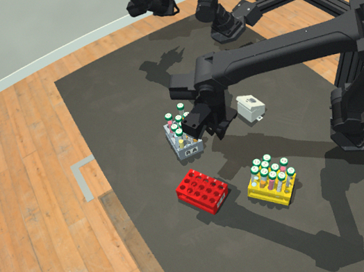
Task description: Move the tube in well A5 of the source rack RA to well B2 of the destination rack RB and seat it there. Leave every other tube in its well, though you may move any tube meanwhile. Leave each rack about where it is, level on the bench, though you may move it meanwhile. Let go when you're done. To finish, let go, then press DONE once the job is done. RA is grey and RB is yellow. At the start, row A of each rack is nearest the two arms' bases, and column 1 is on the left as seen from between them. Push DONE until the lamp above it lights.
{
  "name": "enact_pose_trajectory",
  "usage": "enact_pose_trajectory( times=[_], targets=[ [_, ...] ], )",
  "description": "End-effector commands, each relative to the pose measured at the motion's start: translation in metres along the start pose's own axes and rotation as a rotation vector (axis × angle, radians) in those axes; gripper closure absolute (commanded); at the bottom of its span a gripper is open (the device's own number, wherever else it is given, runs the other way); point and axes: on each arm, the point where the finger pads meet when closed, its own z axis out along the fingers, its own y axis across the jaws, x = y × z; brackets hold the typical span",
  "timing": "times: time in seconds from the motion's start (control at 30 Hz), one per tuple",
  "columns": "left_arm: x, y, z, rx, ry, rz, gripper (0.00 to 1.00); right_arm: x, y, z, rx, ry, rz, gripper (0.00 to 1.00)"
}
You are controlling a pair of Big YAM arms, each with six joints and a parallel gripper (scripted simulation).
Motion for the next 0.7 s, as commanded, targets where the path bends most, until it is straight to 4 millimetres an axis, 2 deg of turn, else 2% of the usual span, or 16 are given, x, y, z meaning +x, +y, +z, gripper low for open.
enact_pose_trajectory(
  times=[0.0, 0.03, 0.07, 0.37, 0.43, 0.6, 0.67],
  targets=[
    [-0.008, -0.009, -0.008, 0.029, -0.013, -0.009, 0.7, -0.002, 0.007, -0.005, -0.015, 0.003, 0.01, 0.7],
    [-0.008, -0.009, -0.008, 0.029, -0.013, -0.009, 0.7, -0.002, 0.007, -0.005, -0.015, 0.003, 0.01, 0.7],
    [-0.013, -0.017, -0.027, 0.059, -0.025, 0.035, 0.7, -0.002, 0.007, -0.005, -0.015, 0.003, 0.01, 0.7],
    [-0.012, -0.018, -0.02, 0.043, -0.024, 0.338, 0.7, -0.002, 0.007, -0.005, -0.015, 0.003, 0.01, 0.7],
    [-0.012, -0.018, -0.02, 0.043, -0.024, 0.338, 0.7, -0.002, 0.007, -0.005, -0.015, 0.003, 0.01, 0.7],
    [-0.012, -0.018, -0.02, 0.041, -0.027, 0.504, 0.7, -0.002, 0.007, -0.005, -0.015, 0.003, 0.01, 0.7],
    [-0.012, -0.018, -0.02, 0.041, -0.028, 0.518, 0.7, -0.002, 0.007, -0.005, -0.015, 0.003, 0.01, 0.7]
  ],
)
